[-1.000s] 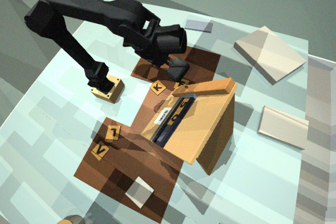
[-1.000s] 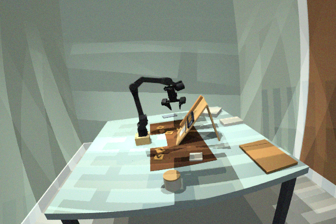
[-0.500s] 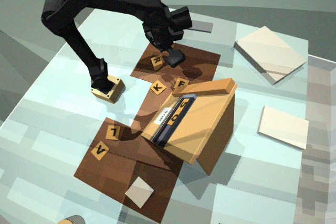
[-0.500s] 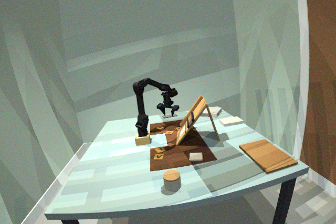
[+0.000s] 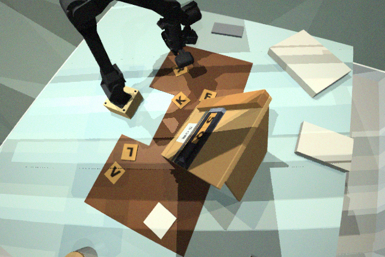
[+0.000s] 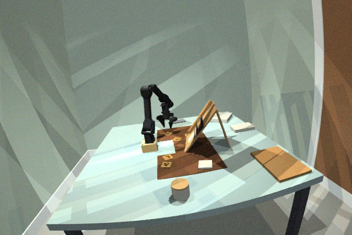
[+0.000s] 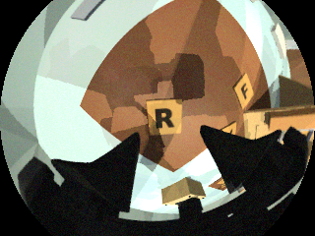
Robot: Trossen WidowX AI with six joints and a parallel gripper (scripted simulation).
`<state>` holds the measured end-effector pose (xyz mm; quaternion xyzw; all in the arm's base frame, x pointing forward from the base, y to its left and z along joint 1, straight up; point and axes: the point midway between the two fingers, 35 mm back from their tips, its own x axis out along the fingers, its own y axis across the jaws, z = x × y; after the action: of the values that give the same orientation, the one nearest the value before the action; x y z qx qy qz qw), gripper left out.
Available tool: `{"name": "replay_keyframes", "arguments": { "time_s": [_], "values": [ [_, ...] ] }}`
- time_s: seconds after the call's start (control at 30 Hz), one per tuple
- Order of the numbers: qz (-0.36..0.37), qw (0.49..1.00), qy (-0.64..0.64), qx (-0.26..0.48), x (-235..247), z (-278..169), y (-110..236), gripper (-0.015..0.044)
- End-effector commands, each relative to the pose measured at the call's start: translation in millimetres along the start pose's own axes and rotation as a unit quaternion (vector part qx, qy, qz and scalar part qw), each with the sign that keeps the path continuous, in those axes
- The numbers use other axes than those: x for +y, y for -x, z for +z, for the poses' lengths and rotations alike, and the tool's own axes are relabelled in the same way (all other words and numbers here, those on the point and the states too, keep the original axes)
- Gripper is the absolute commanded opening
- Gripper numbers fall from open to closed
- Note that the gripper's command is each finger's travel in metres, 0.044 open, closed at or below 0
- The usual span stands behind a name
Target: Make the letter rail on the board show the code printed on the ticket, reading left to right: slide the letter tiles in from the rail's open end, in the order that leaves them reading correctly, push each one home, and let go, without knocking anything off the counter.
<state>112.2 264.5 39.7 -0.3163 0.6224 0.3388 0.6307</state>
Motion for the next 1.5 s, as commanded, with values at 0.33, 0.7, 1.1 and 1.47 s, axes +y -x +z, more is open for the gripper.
{"name": "replay_keyframes", "arguments": {
  "time_s": [0.33,0.7,1.1,1.47],
  "values": [
    [-0.008,1.0,-0.012,0.002,1.4,-5.1,-25.0,0.034],
    [-0.008,1.0,-0.012,0.002,1.3,-5.2,-37.7,0.034],
    [-0.008,1.0,-0.012,0.002,1.2,-5.0,-44.6,0.034],
    [-0.008,1.0,-0.012,0.002,1.0,-5.3,-57.1,0.034]
  ]
}}
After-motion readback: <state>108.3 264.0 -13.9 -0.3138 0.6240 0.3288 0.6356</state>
